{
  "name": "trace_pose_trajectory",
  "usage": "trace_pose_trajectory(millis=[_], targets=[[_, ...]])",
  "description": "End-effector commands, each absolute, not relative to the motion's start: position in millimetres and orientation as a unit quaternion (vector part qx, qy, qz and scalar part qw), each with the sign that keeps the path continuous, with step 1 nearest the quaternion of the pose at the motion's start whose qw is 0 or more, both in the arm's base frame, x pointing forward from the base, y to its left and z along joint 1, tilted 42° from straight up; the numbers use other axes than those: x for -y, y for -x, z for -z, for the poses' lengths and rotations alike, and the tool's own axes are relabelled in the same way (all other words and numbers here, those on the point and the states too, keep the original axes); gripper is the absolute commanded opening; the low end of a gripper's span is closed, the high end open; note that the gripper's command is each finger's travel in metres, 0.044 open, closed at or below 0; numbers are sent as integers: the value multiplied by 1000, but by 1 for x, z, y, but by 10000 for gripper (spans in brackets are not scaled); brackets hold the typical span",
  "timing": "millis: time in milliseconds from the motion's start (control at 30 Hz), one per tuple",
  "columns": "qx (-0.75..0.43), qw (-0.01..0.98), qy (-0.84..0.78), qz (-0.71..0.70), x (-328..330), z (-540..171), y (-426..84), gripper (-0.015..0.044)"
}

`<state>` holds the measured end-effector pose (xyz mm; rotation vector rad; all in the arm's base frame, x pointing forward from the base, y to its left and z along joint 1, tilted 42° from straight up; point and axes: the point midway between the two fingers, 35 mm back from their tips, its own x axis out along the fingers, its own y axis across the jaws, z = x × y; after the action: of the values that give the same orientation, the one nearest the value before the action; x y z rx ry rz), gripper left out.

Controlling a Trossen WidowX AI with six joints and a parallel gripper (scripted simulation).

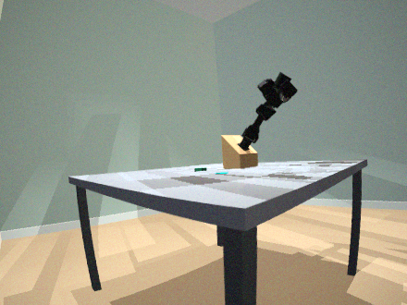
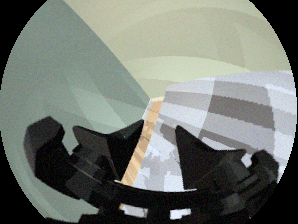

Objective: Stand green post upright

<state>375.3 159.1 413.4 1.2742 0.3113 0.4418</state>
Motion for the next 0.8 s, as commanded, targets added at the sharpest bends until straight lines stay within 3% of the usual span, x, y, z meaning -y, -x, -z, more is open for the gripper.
trace_pose_trajectory(millis=[0, 767], targets=[[-161, 796, -557, -172, -146, -388, -393, 233], [-297, 864, -407, -14, -42, -243, -449, 233]])
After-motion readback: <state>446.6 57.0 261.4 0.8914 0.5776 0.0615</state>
